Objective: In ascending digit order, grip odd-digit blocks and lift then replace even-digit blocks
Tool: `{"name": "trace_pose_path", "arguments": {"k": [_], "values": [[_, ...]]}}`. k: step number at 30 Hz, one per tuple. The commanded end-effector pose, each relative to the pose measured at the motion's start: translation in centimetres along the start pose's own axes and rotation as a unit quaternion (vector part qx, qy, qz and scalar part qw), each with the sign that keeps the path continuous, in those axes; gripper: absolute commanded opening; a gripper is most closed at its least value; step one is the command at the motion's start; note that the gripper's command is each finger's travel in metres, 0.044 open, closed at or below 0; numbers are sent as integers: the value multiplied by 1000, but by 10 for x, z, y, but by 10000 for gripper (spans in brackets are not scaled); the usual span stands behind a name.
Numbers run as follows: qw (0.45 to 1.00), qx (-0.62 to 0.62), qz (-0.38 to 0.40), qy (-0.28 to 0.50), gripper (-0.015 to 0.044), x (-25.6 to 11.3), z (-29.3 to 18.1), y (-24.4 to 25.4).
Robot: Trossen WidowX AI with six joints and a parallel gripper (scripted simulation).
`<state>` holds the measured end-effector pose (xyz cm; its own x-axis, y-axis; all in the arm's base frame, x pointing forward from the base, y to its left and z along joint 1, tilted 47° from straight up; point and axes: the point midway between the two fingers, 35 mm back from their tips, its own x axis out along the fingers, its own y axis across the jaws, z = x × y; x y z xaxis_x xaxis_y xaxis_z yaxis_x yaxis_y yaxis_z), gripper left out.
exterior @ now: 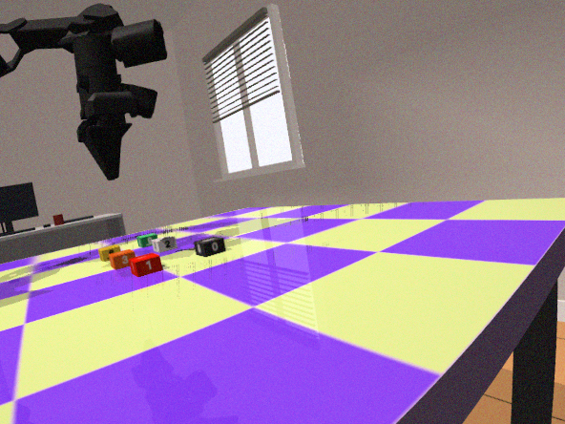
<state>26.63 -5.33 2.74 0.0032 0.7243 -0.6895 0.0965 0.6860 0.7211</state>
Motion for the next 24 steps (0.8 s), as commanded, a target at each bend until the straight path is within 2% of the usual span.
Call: {"name": "trace_pose_path", "arguments": {"k": [1, 2, 4, 9, 13, 24], "values": [[1000, -9, -1, 0, 120, 2, -14, -5], [1000, -9, -1, 0, 120, 2, -14, -5], [1000, -9, -2, 0, 173, 13, -12, -6], [1000, -10, 0, 0, 304, 81, -13, -5], [1000, -10, 0, 0, 400, 83, -14, -5], [1000, -10, 0, 0, 400, 95, -13, -5]]}}
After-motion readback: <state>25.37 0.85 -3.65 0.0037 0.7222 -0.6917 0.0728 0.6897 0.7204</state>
